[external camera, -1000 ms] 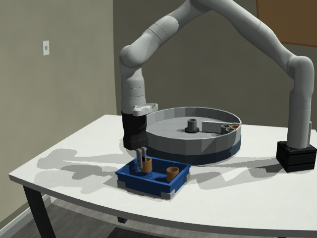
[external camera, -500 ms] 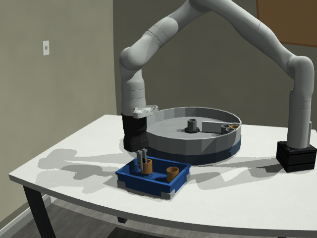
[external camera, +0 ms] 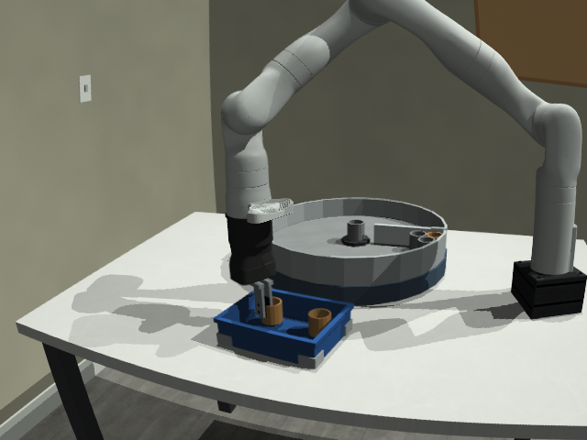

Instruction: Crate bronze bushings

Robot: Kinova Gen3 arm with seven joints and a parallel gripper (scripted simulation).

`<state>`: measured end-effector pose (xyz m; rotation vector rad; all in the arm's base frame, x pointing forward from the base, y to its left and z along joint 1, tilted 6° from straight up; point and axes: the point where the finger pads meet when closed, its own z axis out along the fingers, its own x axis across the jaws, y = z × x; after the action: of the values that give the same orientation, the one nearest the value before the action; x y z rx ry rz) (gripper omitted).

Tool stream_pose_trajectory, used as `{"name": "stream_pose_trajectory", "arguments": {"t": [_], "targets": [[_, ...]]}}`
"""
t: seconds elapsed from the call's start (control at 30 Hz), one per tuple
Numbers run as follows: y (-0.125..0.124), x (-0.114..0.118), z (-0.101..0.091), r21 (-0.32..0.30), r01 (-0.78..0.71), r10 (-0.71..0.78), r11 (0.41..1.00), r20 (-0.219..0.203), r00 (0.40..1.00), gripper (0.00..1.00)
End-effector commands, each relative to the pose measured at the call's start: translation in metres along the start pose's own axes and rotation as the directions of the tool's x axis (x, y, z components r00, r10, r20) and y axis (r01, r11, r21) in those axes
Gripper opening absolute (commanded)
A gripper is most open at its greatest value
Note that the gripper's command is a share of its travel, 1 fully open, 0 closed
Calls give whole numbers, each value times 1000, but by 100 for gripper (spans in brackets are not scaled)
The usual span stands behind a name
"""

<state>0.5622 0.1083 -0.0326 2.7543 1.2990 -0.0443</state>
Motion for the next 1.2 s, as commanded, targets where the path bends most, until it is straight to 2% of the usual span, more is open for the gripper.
{"name": "stream_pose_trajectory", "arguments": {"t": [0.0,0.5,0.53,1.17], "targets": [[1,1,0,-1,0,0,1000,-2,1000,0],[1,1,2,-1,0,0,1000,-2,1000,0],[1,1,2,-1,0,0,1000,-2,1000,47],[1,1,2,-1,0,0,1000,-2,1000,47]]}}
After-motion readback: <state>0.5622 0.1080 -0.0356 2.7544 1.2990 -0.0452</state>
